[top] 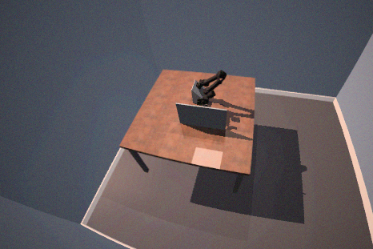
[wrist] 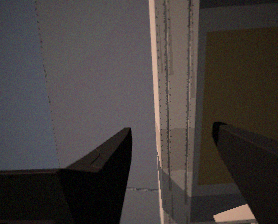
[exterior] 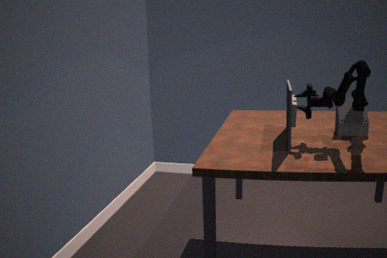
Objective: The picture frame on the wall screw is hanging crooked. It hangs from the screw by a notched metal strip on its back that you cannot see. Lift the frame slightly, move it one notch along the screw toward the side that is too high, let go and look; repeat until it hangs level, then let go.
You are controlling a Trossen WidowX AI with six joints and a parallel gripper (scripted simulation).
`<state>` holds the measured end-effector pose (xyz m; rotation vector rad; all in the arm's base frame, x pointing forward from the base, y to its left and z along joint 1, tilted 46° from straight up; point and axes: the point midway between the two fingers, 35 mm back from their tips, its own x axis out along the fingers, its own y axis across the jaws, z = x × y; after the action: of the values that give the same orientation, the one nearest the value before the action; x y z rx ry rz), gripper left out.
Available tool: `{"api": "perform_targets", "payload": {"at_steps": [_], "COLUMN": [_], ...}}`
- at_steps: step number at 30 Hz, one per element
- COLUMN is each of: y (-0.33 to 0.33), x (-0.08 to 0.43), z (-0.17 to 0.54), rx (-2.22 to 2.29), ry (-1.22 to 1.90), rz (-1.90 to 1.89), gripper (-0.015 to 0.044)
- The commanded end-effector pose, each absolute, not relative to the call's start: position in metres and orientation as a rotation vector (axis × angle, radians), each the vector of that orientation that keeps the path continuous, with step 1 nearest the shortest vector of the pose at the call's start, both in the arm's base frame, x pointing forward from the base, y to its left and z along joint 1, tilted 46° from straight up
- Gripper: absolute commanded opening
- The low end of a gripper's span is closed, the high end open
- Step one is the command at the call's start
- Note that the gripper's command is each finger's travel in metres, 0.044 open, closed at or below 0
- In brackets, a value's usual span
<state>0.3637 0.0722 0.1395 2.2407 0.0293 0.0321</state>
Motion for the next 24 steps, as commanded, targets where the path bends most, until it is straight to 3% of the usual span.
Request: {"api": "perform_targets", "payload": {"at_steps": [1, 20, 24], "y": [0.0733, 0.0737, 0.0737], "x": [0.3638, 0.3638, 0.3638], "z": [0.1391, 0.1393, 0.1393], "rx": [2.244, 2.244, 2.244], "ry": [0.036, 0.036, 0.036], "rz": [0.034, 0.034, 0.034], "gripper": [0.026, 0.026, 0.0155]}}
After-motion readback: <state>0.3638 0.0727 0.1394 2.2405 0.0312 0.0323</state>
